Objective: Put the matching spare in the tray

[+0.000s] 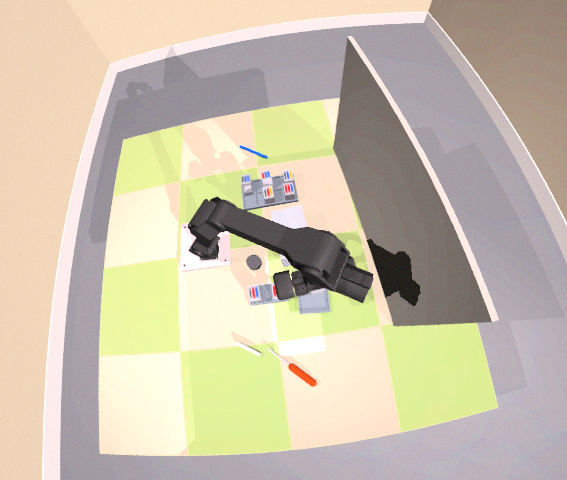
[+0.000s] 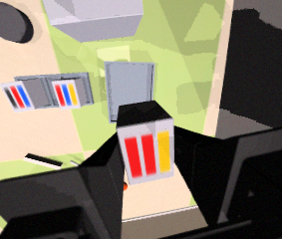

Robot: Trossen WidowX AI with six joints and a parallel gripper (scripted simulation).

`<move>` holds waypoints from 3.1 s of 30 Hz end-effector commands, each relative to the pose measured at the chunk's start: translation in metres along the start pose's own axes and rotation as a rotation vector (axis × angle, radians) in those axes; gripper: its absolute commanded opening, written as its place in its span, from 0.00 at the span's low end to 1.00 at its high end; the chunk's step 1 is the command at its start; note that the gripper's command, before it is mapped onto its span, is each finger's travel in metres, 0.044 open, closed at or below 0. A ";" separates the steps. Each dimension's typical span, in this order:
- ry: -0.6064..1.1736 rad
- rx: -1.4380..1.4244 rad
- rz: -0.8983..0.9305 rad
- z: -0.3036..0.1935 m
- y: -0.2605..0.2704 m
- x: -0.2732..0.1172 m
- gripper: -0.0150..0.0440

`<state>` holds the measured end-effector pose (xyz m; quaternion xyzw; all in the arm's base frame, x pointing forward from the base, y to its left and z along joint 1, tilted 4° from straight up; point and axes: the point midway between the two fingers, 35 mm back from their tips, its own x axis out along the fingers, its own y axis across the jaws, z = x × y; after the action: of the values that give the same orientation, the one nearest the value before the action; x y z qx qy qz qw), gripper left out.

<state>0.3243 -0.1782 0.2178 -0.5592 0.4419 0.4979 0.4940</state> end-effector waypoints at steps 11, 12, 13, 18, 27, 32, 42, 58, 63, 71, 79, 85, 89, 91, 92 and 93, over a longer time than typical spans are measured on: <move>-0.002 -0.004 -0.004 -0.002 -0.002 0.009 0.25; -0.002 -0.004 -0.003 -0.002 -0.003 0.009 0.25; -0.002 -0.004 -0.003 -0.002 -0.003 0.010 0.25; -0.002 -0.004 -0.003 -0.003 -0.003 0.014 0.25; -0.003 -0.004 -0.002 -0.003 -0.004 0.020 0.25; -0.003 -0.004 -0.002 -0.004 -0.005 0.023 0.25; -0.004 -0.004 -0.001 -0.004 -0.006 0.030 0.25; -0.005 -0.004 0.000 -0.005 -0.007 0.041 0.25; -0.005 -0.004 0.000 -0.005 -0.007 0.044 0.25; -0.005 -0.004 0.001 -0.005 -0.007 0.050 0.25; -0.006 -0.004 0.002 -0.006 -0.008 0.056 0.25; -0.006 -0.004 0.002 -0.006 -0.008 0.060 0.25; -0.006 -0.004 0.003 -0.006 -0.008 0.062 0.25; -0.006 -0.004 0.003 -0.006 -0.008 0.064 0.25; -0.007 -0.004 0.003 -0.006 -0.008 0.065 0.25; -0.007 -0.004 0.003 -0.006 -0.008 0.065 0.25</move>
<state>0.3404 -0.1836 0.1572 -0.5601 0.4398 0.5006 0.4922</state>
